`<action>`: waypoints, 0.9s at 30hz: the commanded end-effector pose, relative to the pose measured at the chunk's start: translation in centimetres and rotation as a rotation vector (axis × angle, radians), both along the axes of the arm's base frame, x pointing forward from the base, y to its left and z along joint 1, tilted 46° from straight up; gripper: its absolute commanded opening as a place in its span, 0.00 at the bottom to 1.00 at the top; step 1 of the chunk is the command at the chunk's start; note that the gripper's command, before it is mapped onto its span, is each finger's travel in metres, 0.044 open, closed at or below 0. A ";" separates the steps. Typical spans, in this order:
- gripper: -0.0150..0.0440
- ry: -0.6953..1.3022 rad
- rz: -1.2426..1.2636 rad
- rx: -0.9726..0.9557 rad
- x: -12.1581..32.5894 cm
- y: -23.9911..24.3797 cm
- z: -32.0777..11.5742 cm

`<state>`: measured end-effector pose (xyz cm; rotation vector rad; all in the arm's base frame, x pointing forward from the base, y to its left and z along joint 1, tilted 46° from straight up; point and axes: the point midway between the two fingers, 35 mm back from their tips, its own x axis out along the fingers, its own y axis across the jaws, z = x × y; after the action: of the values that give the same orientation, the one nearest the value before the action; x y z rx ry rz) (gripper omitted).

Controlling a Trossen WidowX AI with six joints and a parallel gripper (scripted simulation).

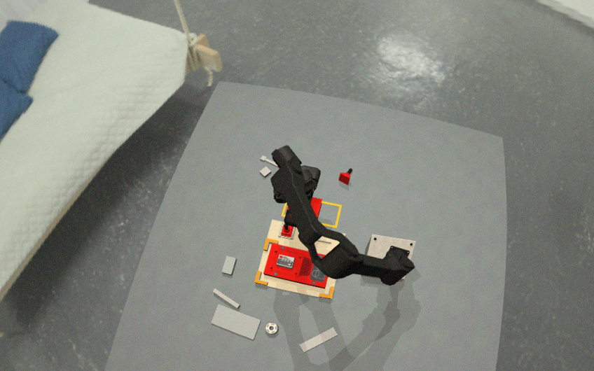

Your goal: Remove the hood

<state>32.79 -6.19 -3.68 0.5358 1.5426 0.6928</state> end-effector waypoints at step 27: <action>0.25 -0.024 0.014 0.003 -1.0 -2.3 -3.6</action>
<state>31.91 -8.78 -7.04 0.5102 1.5211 0.7110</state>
